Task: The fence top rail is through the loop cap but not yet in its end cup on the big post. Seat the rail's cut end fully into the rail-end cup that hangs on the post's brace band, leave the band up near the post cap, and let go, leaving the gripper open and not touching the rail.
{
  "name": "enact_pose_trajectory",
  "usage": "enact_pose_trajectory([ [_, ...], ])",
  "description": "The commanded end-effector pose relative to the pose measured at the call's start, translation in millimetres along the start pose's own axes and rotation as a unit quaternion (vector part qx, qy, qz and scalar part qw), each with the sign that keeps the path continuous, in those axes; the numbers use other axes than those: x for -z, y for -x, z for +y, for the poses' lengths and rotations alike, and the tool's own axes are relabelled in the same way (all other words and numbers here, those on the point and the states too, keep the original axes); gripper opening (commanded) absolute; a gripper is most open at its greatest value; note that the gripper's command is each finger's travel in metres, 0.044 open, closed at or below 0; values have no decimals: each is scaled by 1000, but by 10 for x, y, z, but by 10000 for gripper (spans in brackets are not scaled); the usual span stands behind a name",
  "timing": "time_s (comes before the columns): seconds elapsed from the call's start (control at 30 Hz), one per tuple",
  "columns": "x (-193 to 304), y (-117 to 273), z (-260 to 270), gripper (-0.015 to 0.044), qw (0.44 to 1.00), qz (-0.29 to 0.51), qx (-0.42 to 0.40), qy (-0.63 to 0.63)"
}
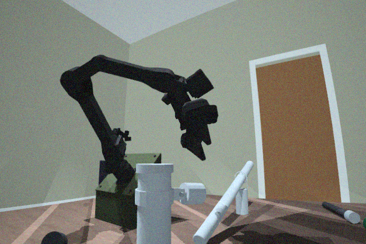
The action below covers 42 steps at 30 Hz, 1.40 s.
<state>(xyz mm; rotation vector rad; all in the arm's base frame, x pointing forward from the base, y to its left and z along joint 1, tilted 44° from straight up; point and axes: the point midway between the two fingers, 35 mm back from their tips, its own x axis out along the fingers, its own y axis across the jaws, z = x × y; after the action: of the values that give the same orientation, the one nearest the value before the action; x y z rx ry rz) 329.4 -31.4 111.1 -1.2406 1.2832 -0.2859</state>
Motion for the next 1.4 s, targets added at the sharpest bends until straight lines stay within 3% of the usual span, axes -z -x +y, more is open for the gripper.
enact_pose_trajectory([
  [0.0, 374, -154, -373, 440, 982, 53, 23, 180],
  [0.37, 480, -185, -466, 440, 971, 70, 24, 229],
  [0.6, 596, -487, -336, 440, 971, 70, 25, 229],
  [1.37, 614, -803, -348, 440, 971, 69, 21, 227],
])
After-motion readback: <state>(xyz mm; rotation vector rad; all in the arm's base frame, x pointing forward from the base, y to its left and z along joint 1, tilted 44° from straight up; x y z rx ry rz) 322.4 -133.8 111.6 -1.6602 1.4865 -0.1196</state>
